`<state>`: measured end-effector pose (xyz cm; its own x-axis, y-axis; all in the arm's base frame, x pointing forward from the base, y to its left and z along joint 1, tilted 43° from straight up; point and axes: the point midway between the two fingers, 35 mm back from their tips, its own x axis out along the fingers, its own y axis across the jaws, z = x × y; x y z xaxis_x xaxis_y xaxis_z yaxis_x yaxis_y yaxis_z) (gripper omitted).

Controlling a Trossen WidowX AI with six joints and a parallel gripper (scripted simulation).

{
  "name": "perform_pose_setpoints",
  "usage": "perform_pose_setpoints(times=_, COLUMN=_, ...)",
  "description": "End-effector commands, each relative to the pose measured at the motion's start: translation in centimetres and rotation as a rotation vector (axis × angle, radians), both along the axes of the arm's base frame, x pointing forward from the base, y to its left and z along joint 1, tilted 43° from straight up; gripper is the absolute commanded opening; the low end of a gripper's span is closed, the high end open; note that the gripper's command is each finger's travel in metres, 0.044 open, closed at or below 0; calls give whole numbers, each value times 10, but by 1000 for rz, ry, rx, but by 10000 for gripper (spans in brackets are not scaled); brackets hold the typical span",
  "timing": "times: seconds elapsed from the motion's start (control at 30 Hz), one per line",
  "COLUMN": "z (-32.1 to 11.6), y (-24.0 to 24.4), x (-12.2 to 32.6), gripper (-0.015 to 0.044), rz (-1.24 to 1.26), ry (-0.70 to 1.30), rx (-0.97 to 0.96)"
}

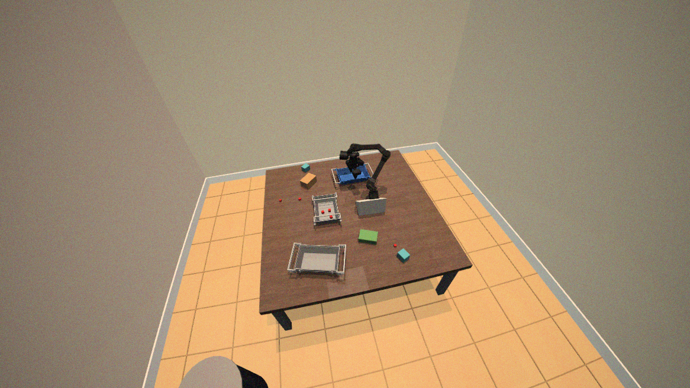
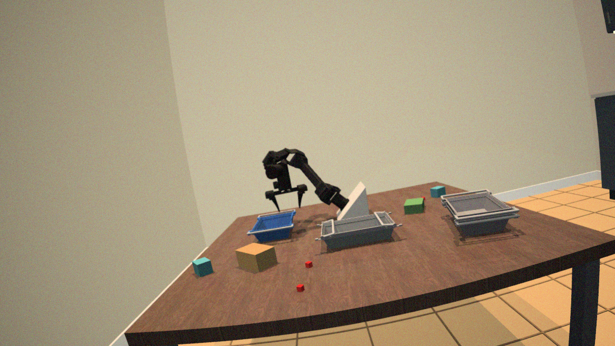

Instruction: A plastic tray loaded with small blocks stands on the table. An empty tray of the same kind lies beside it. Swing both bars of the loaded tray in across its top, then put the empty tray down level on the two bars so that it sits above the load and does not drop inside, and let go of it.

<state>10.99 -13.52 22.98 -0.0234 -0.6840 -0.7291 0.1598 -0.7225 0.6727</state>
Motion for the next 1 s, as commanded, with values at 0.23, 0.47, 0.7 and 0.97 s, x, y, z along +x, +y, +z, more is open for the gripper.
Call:
perform_pose_setpoints(times=0.23, z=-4, y=0, x=-14, gripper=440, rz=-109, ry=-87, rx=-14)
perform_pose_setpoints(times=0.47, z=-13, y=-7, x=-12, gripper=440, rz=-113, ry=-87, rx=-4)
perform_pose_setpoints(times=0.7, z=-25, y=-17, x=-11, gripper=440, rz=-116, ry=-88, rx=4)
perform_pose_setpoints(times=0.97, z=-38, y=-30, x=-10, gripper=440, rz=-117, ry=-90, rx=6)
